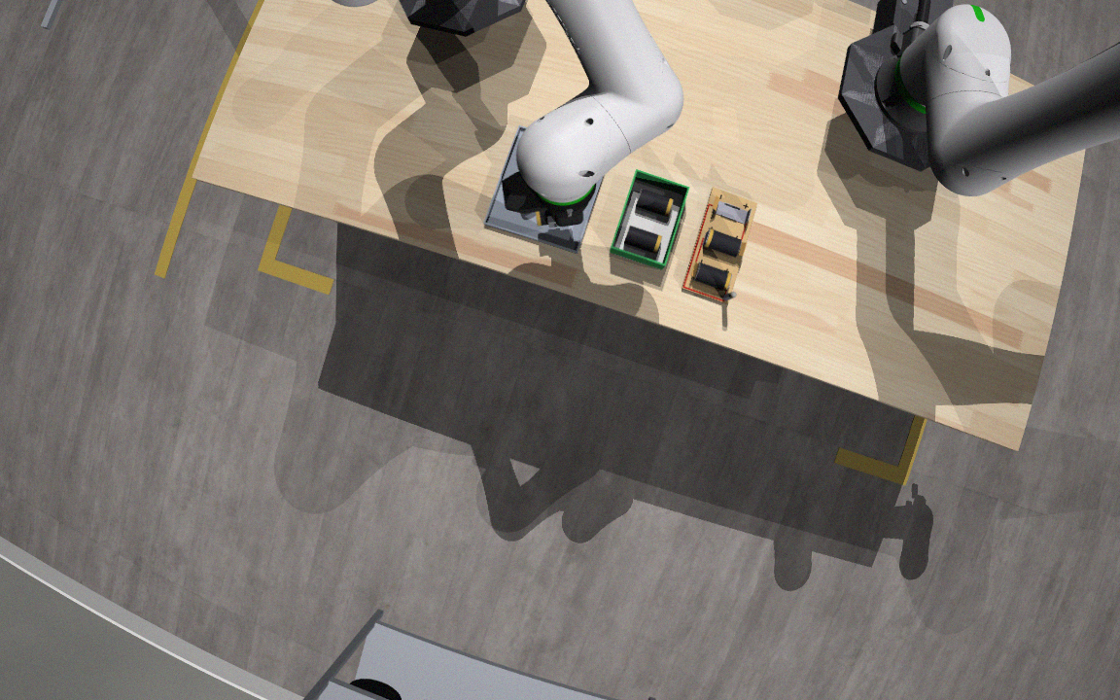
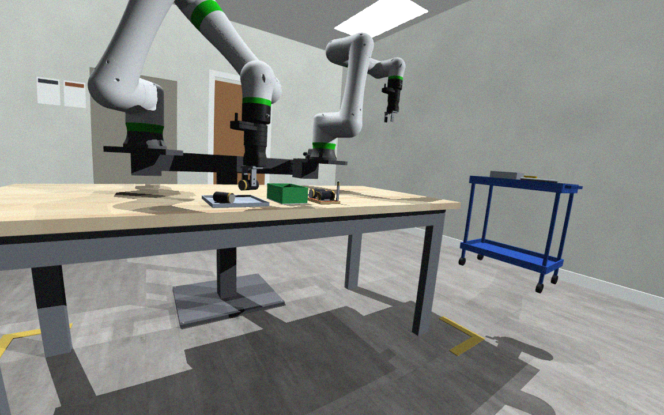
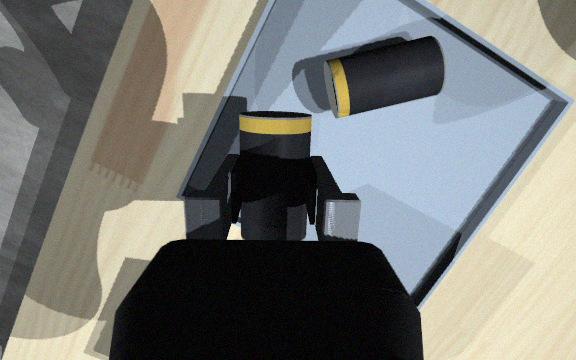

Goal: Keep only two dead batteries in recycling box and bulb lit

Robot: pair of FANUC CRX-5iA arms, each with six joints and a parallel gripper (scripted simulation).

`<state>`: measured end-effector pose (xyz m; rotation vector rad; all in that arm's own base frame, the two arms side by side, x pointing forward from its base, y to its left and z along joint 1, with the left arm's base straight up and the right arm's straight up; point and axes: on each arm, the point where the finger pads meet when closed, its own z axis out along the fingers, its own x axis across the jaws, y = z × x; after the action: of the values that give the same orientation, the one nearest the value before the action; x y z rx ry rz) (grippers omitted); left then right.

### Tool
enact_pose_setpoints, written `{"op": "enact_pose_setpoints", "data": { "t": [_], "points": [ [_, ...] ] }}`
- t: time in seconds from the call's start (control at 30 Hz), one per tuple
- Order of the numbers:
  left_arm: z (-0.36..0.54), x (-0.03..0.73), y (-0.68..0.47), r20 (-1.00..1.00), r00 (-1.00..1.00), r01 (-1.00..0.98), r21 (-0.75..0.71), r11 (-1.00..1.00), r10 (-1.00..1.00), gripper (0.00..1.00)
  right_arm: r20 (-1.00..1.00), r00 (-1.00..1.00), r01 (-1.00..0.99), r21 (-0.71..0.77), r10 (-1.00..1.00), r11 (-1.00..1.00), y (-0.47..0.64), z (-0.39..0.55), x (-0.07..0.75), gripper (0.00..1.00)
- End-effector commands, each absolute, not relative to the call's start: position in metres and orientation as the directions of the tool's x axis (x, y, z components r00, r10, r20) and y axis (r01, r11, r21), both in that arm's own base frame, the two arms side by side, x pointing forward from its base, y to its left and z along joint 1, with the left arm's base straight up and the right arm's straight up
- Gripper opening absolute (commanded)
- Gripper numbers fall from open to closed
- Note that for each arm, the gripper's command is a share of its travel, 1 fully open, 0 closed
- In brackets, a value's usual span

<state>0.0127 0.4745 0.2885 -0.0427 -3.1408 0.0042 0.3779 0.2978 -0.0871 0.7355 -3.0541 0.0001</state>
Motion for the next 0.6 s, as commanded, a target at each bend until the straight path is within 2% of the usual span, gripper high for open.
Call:
{"op": "enact_pose_setpoints", "data": {
  "t": [0.0, 0.27, 0.57],
  "points": [
    [0.29, 0.013, 0.475, 0.0, -1.0, 0.027, 0.0, 1.0, 0.027, 1.0, -0.002, -0.89, -0.455, 0.0, -0.455, 0.89, 0.298, -0.086, 0.379, 0.57],
    [0.29, 0.013, 0.475, 0.0, -1.0, 0.027, 0.0, 1.0, 0.027, 1.0, -0.002, -0.89, -0.455, 0.0, -0.455, 0.89, 0.298, -0.012, 0.378, 0.57],
    [0.29, 0.013, 0.475, 0.0, -1.0, 0.027, 0.0, 1.0, 0.027, 1.0, -0.002, -0.89, -0.456, 0.0, -0.456, 0.89, 0.298, -0.007, 0.378, 0.57]
  ]
}}
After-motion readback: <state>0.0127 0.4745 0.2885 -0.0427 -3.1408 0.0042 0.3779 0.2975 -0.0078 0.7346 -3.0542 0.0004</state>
